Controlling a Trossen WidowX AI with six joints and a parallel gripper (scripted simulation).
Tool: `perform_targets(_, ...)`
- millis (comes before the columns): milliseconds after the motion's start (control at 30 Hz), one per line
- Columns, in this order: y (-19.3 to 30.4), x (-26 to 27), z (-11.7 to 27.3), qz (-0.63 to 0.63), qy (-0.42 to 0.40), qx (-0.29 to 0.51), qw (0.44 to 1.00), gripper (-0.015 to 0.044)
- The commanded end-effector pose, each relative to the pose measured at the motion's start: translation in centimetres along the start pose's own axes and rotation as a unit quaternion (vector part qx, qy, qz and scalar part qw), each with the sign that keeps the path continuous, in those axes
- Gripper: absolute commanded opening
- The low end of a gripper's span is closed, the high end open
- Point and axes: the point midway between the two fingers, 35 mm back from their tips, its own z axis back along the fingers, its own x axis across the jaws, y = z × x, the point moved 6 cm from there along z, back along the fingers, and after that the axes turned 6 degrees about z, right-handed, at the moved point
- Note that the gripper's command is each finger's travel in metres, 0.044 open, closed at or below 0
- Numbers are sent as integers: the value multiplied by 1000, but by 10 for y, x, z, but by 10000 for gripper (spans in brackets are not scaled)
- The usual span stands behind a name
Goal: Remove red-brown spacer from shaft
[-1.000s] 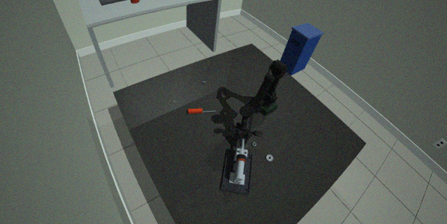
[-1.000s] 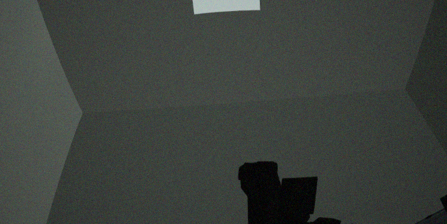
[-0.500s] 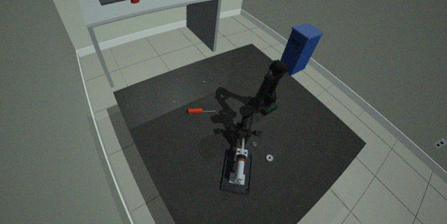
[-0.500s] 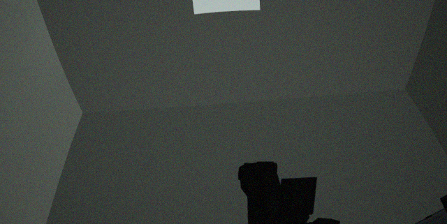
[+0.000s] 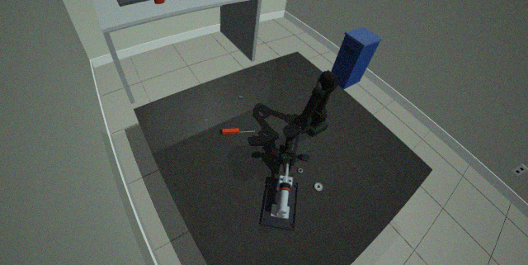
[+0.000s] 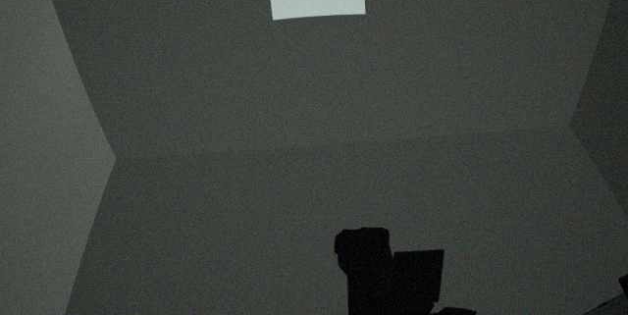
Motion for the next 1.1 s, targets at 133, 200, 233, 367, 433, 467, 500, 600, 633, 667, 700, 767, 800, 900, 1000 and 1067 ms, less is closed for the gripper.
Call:
perform_targets(133, 0, 0, 1, 2, 1, 1, 1000, 0)
perform_targets(200, -1, 0, 1, 2, 1, 1, 1000, 0)
perform_targets(233, -1, 0, 1, 2, 1, 1, 1000, 0)
perform_targets(367, -1, 0, 2, 2, 1, 1, 1000, 0)
perform_targets(433, -1, 0, 2, 2, 1, 1, 1000, 0)
perform_targets(467, -1, 0, 2, 2, 1, 1, 1000, 0)
perform_targets(500, -1, 0, 2, 2, 1, 1, 1000, 0)
perform_targets(600, -1, 0, 2, 2, 1, 1, 1000, 0)
perform_targets(633, -1, 0, 2, 2, 1, 1, 1000, 0)
perform_targets(667, -1, 0, 2, 2, 1, 1, 1000, 0)
perform_targets(700, -1, 0, 2, 2, 1, 1, 1000, 0)
perform_targets(767, -1, 0, 3, 2, 1, 1, 1000, 0)
perform_targets(800, -1, 0, 3, 2, 1, 1, 1000, 0)
perform_targets(900, -2, 0, 3, 2, 1, 1, 1000, 0)
perform_targets(1000, -2, 0, 3, 2, 1, 1, 1000, 0)
perform_targets(1067, -2, 0, 3, 2, 1, 1, 1000, 0)
